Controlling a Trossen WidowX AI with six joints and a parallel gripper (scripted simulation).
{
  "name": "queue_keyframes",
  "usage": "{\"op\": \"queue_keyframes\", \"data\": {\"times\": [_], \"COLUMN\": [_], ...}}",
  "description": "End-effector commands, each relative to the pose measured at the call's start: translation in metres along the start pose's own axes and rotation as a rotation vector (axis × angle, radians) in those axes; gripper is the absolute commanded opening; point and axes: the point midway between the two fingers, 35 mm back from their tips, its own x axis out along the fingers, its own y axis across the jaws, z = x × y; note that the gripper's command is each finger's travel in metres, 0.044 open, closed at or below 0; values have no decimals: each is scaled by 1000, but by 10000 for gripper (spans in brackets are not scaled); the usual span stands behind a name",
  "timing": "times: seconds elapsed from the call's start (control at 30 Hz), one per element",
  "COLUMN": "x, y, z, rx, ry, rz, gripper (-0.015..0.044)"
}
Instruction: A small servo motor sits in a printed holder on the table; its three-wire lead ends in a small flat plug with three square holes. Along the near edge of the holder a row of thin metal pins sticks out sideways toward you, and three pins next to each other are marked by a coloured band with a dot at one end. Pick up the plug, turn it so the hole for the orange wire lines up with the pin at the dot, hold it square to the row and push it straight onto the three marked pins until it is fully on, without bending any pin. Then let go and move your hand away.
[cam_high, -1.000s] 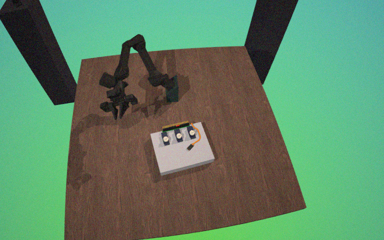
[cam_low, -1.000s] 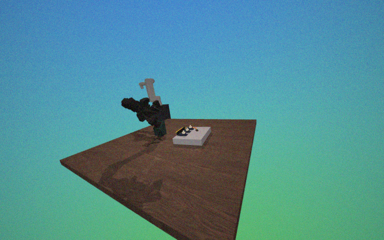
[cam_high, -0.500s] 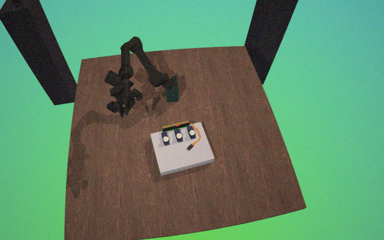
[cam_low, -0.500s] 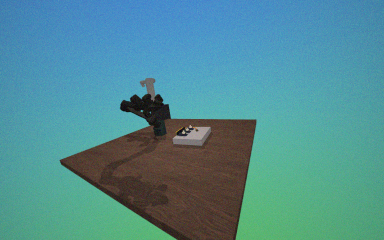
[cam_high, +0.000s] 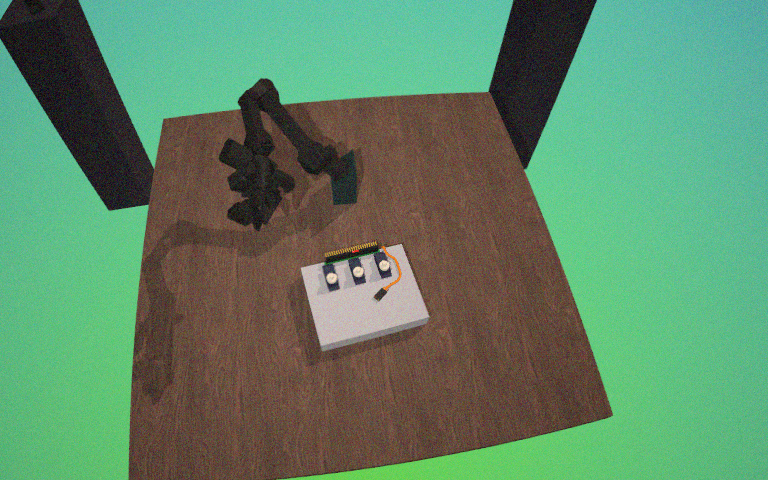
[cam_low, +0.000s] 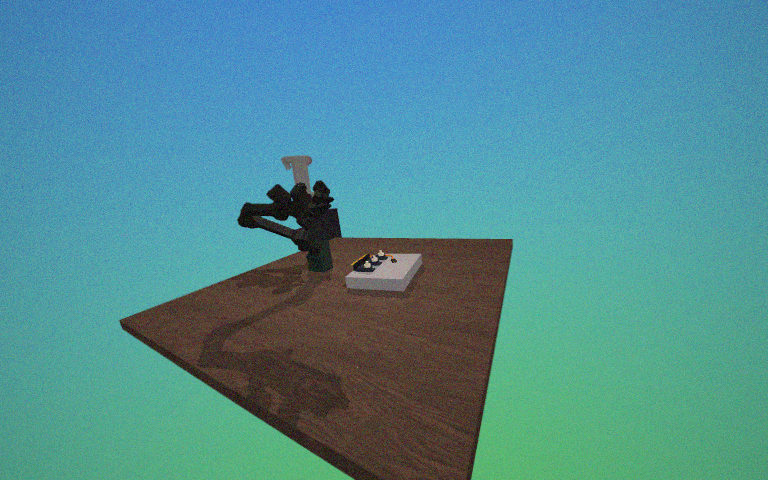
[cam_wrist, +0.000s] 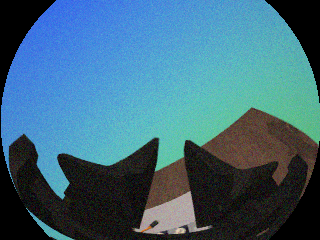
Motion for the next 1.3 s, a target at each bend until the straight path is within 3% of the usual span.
{"op": "queue_keyframes", "data": {"times": [0.0, 0.63, 1.27], "x": [10, 62, 92], "y": [3, 10, 23], "z": [-8, -71, -142], "rx": [-42, -403, -807], "ry": [53, 419, 772], "rz": [-4, 20, 164], "gripper": [115, 115, 115]}}
